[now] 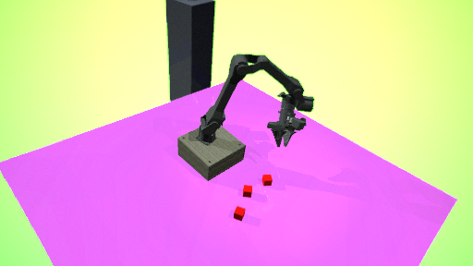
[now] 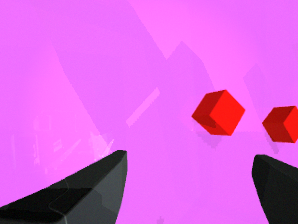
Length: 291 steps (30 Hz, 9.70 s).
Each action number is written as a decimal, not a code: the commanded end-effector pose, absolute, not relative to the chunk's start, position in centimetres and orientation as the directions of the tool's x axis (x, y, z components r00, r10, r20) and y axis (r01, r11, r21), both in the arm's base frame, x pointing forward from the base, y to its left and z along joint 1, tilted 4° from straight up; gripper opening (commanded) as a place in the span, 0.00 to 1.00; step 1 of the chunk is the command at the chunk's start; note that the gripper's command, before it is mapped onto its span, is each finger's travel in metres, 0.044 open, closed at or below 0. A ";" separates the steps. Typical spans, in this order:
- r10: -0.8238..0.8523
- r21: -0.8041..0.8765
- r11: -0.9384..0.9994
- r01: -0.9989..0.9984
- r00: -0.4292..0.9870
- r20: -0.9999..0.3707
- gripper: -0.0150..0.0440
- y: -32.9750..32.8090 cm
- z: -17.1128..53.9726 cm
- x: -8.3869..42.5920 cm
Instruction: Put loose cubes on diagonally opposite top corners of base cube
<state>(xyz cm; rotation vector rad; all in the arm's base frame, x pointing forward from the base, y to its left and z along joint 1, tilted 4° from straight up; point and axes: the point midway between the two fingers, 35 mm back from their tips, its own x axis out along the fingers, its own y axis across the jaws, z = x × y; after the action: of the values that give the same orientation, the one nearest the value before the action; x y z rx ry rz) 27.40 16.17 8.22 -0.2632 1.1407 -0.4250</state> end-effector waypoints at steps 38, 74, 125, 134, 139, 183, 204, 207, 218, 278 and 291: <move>-0.028 0.059 0.547 0.835 0.089 -0.996 0.70 -6.3 9.3 27.0; -0.028 0.059 0.547 0.835 0.088 -0.996 0.70 -6.6 -1.1 27.9; -0.028 0.059 0.547 0.835 0.089 -0.996 0.43 -6.3 9.1 27.0; -0.026 0.064 0.491 0.869 0.089 -0.996 0.43 -4.9 8.7 27.7; -0.025 0.069 0.438 0.896 0.088 -0.996 0.43 -3.6 8.2 28.3; -0.018 0.089 0.068 0.994 0.090 -0.996 0.43 6.1 4.6 30.1; -0.018 0.089 0.064 0.994 0.090 -0.996 0.43 6.0 1.9 30.3; -0.018 0.089 0.068 0.994 0.090 -0.996 0.43 6.0 1.7 30.4; -0.018 0.089 0.068 0.994 0.090 -0.996 0.43 6.0 1.7 30.4; -0.035 0.078 0.285 0.955 0.092 -0.995 0.70 -16.3 9.9 31.0; -0.036 0.077 0.289 0.954 0.091 -0.995 0.70 -17.2 3.9 31.3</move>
<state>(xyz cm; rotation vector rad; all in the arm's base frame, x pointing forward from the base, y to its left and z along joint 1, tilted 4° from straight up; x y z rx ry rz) 31.55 -17.32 5.81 0.9978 1.2193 -0.9600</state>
